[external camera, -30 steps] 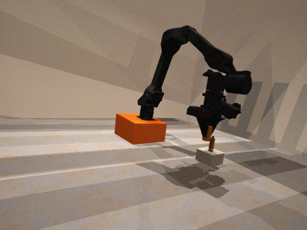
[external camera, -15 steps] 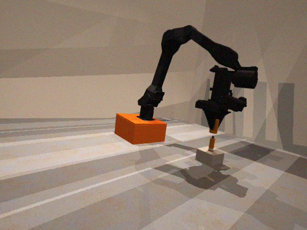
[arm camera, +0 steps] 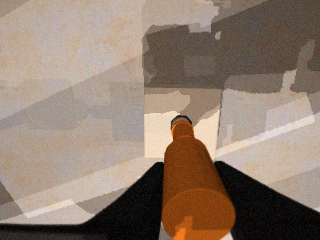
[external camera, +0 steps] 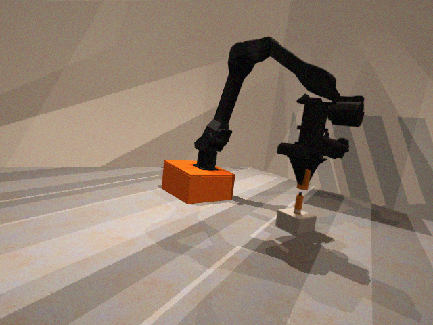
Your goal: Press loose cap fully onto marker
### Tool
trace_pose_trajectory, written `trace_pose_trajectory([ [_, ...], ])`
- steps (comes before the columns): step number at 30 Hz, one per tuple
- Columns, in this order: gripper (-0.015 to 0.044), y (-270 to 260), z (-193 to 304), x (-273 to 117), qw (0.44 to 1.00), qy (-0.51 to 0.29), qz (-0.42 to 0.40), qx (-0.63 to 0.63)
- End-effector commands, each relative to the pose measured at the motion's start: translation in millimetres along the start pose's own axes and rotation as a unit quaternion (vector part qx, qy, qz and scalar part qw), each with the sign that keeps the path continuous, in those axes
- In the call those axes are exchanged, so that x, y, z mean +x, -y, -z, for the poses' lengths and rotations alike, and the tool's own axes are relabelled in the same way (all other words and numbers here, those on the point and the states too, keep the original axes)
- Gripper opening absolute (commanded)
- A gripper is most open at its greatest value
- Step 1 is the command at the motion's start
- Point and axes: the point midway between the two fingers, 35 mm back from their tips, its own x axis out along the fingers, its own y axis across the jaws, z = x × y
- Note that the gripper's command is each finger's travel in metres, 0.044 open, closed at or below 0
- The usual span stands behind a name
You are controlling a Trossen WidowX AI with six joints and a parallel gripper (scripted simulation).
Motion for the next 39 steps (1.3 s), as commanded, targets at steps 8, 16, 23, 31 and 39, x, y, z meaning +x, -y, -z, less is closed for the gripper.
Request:
trace_pose_trajectory([
  [8,0.0000,1,0,19,1.000,-0.002,0.003,0.003],
  [16,0.0000,1,0,32,1.000,-0.002,0.003,0.003],
  [23,0.0000,1,1,43,1.000,-0.002,0.003,0.003],
  [31,0.0000,1,2,50,1.000,-0.002,0.003,0.003],
  [39,0.0000,1,2,50,1.000,-0.002,0.003,0.003],
])
